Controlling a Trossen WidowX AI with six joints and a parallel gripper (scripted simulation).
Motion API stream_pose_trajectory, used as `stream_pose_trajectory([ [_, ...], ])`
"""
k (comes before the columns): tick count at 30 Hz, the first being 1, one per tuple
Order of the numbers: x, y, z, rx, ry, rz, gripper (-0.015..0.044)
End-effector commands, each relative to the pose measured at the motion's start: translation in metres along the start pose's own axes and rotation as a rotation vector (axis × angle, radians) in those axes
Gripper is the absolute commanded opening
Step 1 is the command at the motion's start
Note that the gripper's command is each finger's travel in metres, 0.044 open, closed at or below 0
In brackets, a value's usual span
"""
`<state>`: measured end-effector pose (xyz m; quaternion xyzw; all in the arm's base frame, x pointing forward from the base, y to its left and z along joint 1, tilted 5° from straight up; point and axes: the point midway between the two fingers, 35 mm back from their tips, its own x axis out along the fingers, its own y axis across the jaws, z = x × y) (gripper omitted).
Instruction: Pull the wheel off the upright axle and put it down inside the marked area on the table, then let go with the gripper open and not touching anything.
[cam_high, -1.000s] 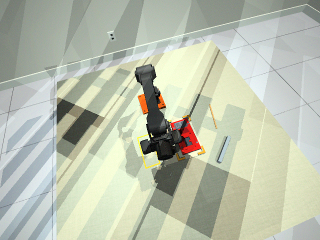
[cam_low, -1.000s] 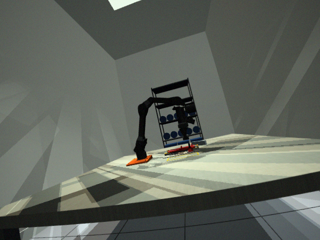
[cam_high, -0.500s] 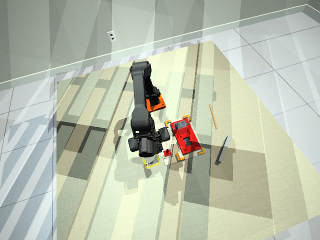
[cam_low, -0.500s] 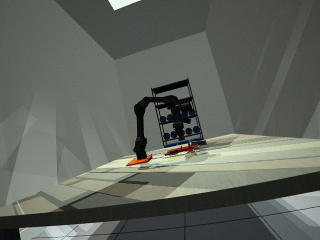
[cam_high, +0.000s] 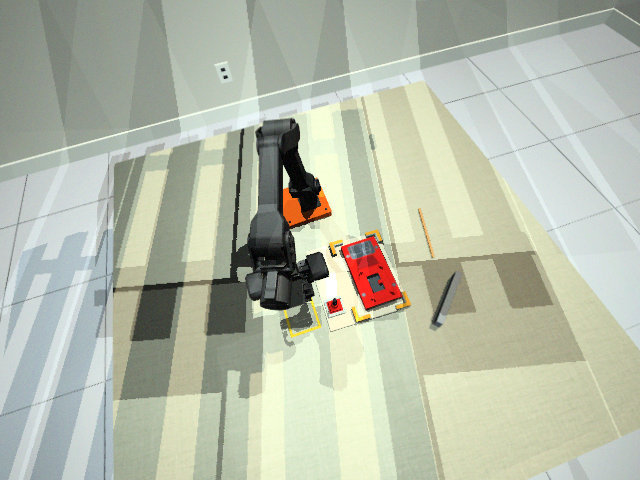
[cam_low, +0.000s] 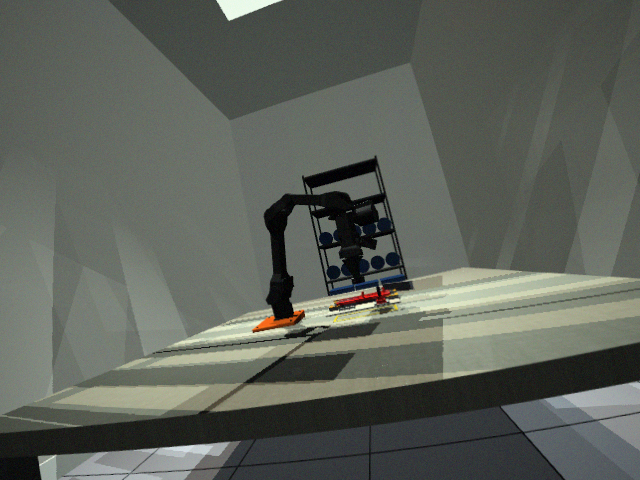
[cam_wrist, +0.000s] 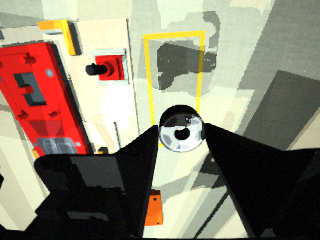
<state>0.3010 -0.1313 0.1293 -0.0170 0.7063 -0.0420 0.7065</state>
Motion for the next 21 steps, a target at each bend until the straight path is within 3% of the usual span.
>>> stream_pose_trajectory([
  [1,0.007,-0.001,-0.001,-0.004,-0.005,-0.006,0.0000],
  [21,0.095,-0.002,-0.001,-0.004,-0.005,-0.006,0.0000],
])
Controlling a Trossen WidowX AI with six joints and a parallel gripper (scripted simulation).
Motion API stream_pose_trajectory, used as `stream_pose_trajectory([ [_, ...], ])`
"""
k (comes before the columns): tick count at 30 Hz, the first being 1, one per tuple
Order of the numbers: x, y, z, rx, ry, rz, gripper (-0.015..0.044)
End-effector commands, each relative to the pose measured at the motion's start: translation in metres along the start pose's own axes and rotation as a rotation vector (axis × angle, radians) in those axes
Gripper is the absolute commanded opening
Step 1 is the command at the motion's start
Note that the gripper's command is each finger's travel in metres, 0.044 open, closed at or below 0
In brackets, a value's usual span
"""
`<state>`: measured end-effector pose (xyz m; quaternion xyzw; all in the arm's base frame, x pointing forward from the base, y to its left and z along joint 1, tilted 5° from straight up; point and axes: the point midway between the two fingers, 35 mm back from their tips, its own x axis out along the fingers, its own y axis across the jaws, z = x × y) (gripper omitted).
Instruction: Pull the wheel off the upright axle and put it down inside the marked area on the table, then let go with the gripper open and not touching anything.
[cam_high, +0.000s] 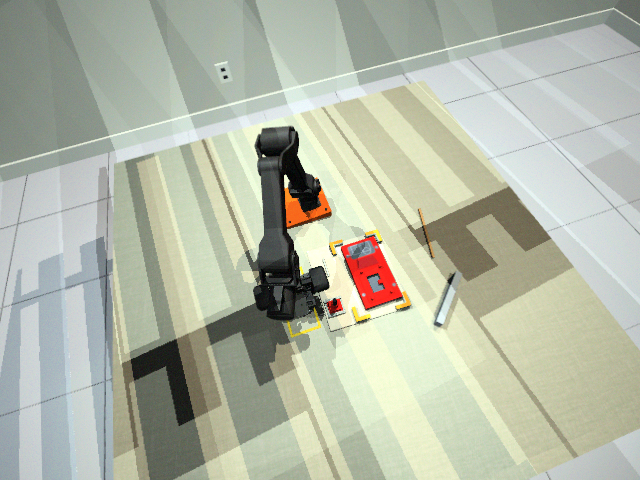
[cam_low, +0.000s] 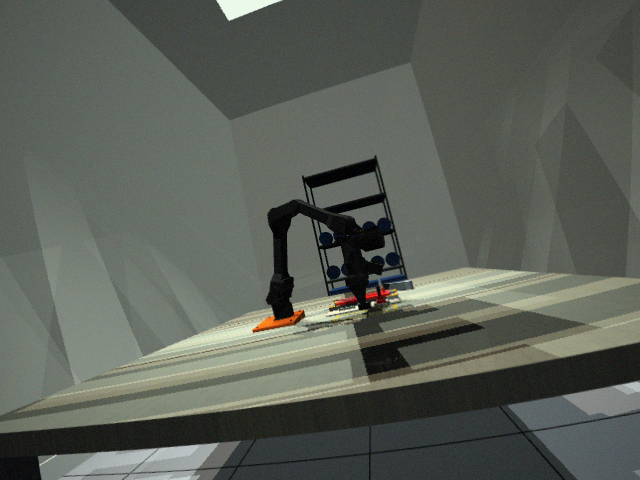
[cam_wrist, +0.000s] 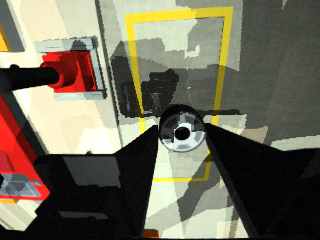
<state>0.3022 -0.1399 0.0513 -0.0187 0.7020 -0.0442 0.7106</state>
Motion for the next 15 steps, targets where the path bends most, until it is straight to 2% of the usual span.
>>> stream_pose_trajectory([
  [1,0.0177,0.0004,-0.0024,-0.006,0.007,-0.001,0.0000],
  [7,0.0177,0.0004,-0.0024,-0.006,0.007,-0.001,0.0000],
  [15,0.0139,0.0007,-0.0019,0.000,0.003,0.001,0.0210],
])
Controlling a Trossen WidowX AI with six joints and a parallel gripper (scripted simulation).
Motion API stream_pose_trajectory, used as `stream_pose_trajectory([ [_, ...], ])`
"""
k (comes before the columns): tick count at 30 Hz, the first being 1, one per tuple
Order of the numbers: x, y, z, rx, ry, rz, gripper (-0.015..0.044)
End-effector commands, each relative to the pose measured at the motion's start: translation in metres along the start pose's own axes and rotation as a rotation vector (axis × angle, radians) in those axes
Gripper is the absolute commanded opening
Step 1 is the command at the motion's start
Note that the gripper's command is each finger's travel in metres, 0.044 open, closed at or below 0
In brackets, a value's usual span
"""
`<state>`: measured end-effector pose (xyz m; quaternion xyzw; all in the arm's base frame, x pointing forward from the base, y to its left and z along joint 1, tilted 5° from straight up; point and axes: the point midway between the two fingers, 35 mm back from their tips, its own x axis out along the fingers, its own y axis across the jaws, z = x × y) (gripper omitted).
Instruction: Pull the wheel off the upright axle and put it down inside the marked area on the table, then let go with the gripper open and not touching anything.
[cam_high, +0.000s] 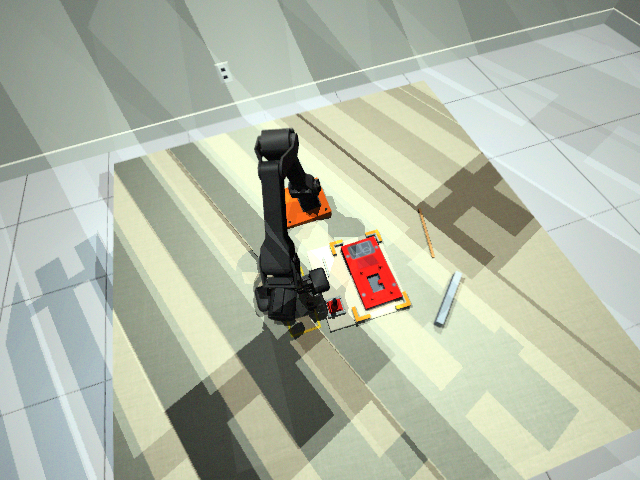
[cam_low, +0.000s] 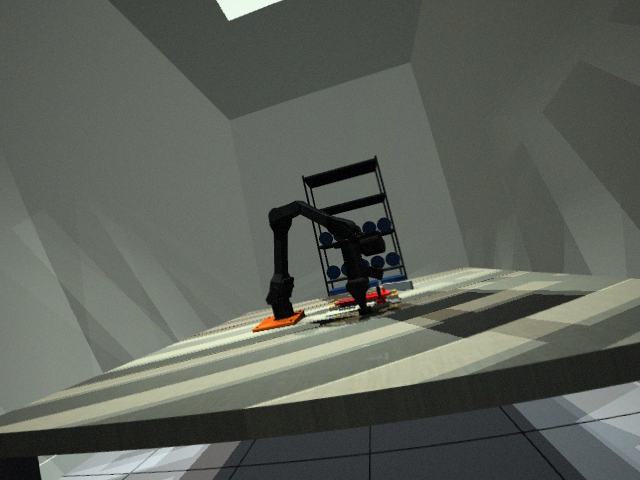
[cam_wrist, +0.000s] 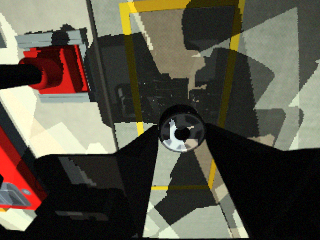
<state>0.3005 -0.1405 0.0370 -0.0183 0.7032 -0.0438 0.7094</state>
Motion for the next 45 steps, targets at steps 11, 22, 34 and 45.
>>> stream_pose_trajectory([
  [11,-0.055,0.000,0.001,-0.005,0.003,-0.002,0.0300],
  [22,-0.074,0.012,-0.025,-0.009,0.005,0.001,0.0440],
  [34,-0.106,0.036,-0.080,-0.006,0.009,0.001,0.0440],
  [45,-0.106,0.036,-0.080,-0.006,0.009,0.001,0.0440],
])
